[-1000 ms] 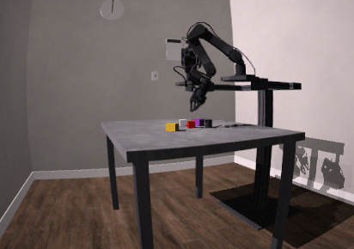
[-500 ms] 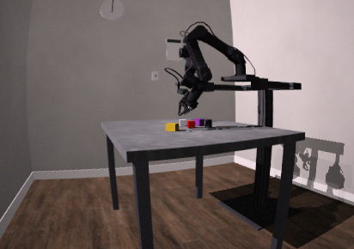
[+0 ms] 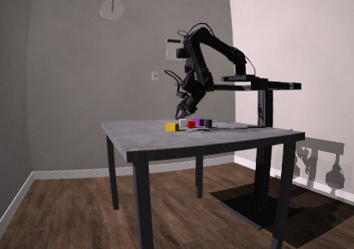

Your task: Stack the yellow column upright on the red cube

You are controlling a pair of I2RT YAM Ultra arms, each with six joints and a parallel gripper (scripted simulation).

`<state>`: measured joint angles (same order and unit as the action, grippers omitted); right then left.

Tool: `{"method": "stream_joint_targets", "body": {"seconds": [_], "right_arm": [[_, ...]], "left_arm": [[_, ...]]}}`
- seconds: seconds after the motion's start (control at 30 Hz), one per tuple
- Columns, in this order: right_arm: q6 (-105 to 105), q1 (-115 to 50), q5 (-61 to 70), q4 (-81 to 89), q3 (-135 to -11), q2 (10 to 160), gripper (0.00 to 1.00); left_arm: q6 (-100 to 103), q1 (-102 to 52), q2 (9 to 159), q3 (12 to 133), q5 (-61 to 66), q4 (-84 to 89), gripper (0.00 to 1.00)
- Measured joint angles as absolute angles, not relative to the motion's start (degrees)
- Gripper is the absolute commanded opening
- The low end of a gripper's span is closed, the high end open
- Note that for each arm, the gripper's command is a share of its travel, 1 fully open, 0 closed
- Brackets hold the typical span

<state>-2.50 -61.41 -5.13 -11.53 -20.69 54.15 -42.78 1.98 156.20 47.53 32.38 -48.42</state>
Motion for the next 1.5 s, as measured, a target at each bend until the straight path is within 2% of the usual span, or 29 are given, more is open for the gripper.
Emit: {"method": "stream_joint_targets", "body": {"seconds": [0.5, 1.5], "right_arm": [[-2.8, -59.0, -4.6, -22.0, -22.7, 88.3, 1.00], [-2.8, -59.0, -4.6, -24.2, -22.7, 89.0, 1.00]], "left_arm": [[-46.3, 6.4, 160.3, 52.3, 34.9, -48.1, 0.64], [-42.6, 2.2, 166.9, 60.1, 33.5, -48.3, 0.64]]}}
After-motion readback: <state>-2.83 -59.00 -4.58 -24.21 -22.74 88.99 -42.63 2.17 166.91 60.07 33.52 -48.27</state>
